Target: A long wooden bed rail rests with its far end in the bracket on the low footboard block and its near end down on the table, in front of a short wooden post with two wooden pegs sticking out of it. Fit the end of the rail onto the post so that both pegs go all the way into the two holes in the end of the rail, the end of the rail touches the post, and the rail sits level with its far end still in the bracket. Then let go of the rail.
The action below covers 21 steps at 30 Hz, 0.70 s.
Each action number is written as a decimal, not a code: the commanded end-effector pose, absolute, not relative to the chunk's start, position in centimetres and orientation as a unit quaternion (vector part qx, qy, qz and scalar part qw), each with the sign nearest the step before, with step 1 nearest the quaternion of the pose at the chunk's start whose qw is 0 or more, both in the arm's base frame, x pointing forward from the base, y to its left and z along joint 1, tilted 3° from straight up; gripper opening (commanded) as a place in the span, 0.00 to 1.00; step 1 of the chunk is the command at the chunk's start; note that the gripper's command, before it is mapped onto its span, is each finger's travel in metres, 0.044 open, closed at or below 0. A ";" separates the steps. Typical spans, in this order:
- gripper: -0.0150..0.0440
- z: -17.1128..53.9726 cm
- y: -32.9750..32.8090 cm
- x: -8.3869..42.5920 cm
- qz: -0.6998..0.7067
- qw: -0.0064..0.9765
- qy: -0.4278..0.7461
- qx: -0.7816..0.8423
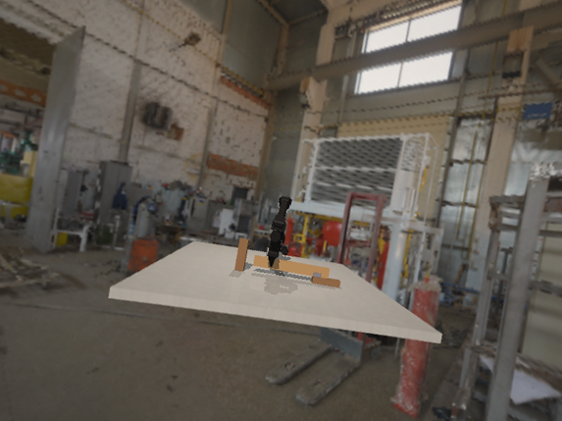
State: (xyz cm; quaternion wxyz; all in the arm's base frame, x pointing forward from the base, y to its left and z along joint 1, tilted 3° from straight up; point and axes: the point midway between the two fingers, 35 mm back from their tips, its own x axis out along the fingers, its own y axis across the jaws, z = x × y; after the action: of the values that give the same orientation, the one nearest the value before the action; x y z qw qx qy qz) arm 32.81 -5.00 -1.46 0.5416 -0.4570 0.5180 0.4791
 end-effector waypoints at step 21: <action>0.25 -1.2 -5.8 33.0 0.479 0.541 0.516 -0.460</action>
State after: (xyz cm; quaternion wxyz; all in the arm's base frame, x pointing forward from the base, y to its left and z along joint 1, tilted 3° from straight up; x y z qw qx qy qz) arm 32.67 -5.63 -1.47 0.5402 -0.4557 0.5193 0.4805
